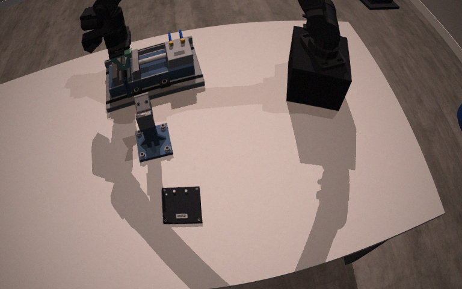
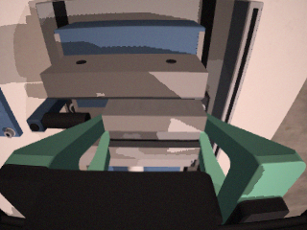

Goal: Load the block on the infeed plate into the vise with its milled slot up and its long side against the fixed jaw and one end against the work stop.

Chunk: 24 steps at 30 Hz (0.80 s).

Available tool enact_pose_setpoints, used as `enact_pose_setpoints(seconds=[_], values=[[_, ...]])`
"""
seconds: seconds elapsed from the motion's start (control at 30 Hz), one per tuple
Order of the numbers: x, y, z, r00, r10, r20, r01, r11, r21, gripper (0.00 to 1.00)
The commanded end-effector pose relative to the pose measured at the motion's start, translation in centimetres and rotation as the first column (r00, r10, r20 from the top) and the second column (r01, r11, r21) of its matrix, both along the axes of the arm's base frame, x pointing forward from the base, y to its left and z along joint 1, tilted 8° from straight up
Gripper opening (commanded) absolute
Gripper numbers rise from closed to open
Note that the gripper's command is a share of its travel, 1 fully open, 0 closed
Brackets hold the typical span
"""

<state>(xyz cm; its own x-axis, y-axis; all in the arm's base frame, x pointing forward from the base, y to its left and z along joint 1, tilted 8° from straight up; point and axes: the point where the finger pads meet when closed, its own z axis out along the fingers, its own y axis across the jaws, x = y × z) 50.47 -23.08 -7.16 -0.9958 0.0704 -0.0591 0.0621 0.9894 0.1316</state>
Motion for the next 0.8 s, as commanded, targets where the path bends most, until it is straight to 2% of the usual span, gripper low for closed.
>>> enact_pose_setpoints(seconds=[0.0, 0.77], values=[[1.37, 0.4, 1.93, 0.999, 0.009, 0.043, -0.008, 1.0, -0.019, 0.0], [1.23, 0.42, 2.02, 0.999, 0.013, 0.039, -0.012, 1.0, -0.018, 0.0]])
